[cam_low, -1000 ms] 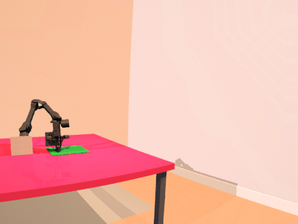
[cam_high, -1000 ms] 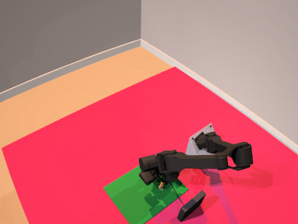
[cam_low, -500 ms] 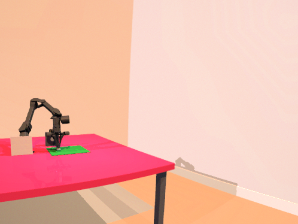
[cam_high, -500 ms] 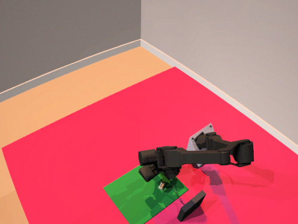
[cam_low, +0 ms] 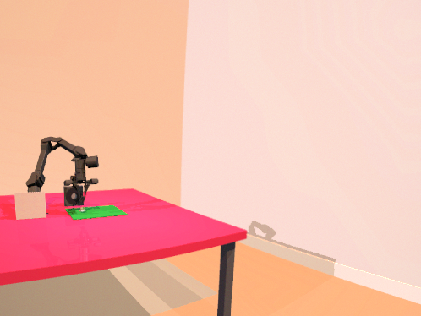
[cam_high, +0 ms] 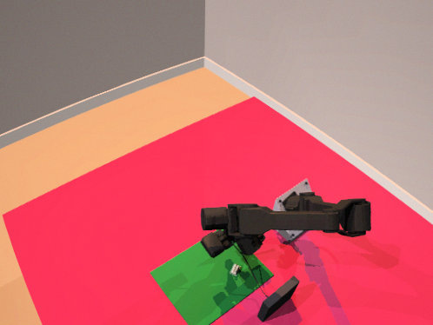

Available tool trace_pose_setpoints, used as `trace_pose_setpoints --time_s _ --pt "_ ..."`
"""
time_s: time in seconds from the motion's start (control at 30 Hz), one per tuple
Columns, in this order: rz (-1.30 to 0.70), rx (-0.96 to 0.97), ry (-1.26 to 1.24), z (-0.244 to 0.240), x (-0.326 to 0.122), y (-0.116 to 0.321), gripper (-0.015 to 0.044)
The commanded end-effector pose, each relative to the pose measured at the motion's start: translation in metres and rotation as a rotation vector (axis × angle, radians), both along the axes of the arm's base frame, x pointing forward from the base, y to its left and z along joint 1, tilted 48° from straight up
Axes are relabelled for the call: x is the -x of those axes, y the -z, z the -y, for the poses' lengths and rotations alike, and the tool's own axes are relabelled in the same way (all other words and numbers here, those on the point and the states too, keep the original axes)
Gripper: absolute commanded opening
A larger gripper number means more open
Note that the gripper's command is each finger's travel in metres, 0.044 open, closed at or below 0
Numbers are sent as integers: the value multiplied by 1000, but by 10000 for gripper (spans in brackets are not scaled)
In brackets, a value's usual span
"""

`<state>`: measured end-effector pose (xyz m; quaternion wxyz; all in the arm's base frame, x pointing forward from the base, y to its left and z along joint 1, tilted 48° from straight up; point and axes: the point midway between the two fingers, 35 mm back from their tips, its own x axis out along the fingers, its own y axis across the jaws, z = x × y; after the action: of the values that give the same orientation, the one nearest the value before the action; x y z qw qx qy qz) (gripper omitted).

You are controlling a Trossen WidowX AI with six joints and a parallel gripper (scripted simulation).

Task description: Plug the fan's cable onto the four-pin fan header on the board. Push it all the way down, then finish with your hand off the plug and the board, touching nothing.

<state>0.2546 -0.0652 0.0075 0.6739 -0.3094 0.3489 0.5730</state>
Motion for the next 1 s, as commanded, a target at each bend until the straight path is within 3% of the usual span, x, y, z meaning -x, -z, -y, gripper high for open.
trace_pose_setpoints --time_s 0.0,0.97 --pt "-47 -14 84 3 -11 -5 0" --pt "-618 -202 874 1 -95 -38 0"
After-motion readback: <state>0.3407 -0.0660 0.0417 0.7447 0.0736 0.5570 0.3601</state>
